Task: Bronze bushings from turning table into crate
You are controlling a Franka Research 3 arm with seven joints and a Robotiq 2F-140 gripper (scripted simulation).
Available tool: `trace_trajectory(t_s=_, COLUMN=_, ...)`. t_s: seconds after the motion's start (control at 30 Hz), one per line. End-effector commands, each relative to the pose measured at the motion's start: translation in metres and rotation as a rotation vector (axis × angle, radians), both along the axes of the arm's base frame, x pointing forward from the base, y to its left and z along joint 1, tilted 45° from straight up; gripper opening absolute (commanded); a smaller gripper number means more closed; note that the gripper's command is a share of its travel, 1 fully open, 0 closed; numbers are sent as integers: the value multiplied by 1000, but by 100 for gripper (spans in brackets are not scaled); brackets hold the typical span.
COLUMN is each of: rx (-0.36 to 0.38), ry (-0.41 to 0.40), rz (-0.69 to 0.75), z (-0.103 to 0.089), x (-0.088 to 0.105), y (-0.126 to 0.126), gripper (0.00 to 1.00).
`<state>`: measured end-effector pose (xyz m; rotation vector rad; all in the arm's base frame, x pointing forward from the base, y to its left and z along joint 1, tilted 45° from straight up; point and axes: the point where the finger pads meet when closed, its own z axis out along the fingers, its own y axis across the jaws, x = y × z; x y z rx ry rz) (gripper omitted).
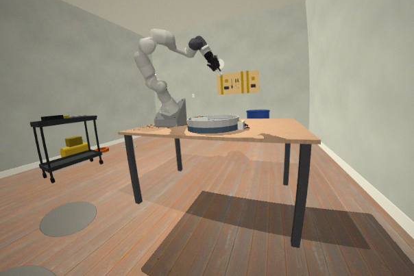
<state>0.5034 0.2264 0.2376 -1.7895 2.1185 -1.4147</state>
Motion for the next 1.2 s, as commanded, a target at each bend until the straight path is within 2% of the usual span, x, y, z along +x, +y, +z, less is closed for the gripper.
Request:
trace_trajectory(t_s=0.0, rx=-91, ry=105, rz=94, z=8, x=-1, y=-7, gripper=10)
trace_trajectory(t_s=0.47, rx=-170, ry=208, rz=199, z=27, x=-2, y=-20, gripper=10)
trace_trajectory(t_s=0.6, rx=-208, ry=260, rz=250, z=35, x=-3, y=-27, gripper=10)
trace_trajectory(t_s=1.03, rx=-277, ry=360, rz=346, z=44, x=-6, y=-40, gripper=10)
trace_trajectory(t_s=1.17, rx=-314, ry=414, rz=397, z=47, x=-7, y=-48, gripper=10)
